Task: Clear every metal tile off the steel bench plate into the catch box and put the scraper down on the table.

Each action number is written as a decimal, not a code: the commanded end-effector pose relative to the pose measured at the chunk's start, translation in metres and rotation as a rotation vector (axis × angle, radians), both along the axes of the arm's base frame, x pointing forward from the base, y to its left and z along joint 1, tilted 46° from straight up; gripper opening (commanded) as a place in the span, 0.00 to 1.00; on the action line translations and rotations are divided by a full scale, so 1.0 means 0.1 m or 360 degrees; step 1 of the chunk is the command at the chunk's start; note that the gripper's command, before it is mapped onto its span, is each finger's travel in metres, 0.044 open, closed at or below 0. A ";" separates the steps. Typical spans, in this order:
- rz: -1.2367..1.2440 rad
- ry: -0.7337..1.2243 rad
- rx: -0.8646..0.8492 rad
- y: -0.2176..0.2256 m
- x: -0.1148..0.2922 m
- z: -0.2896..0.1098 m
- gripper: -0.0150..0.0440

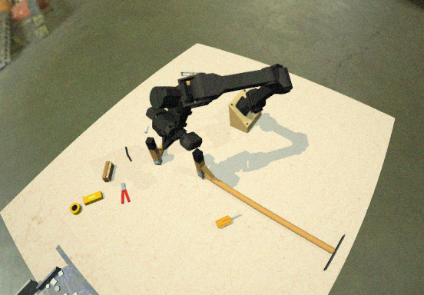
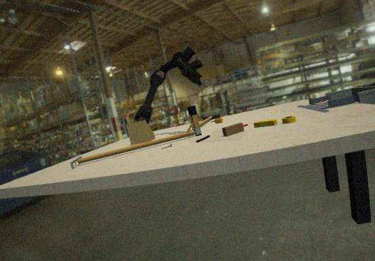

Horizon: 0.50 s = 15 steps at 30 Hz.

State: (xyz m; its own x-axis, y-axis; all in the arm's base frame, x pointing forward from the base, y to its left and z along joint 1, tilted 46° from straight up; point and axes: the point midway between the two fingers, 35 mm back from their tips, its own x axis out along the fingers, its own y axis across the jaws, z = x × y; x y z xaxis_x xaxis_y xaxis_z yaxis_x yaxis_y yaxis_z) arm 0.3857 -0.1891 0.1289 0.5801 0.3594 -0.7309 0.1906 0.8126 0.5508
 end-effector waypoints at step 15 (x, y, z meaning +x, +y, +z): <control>-0.0056 0.0161 0.0179 -0.18 -0.23 -0.55 0.25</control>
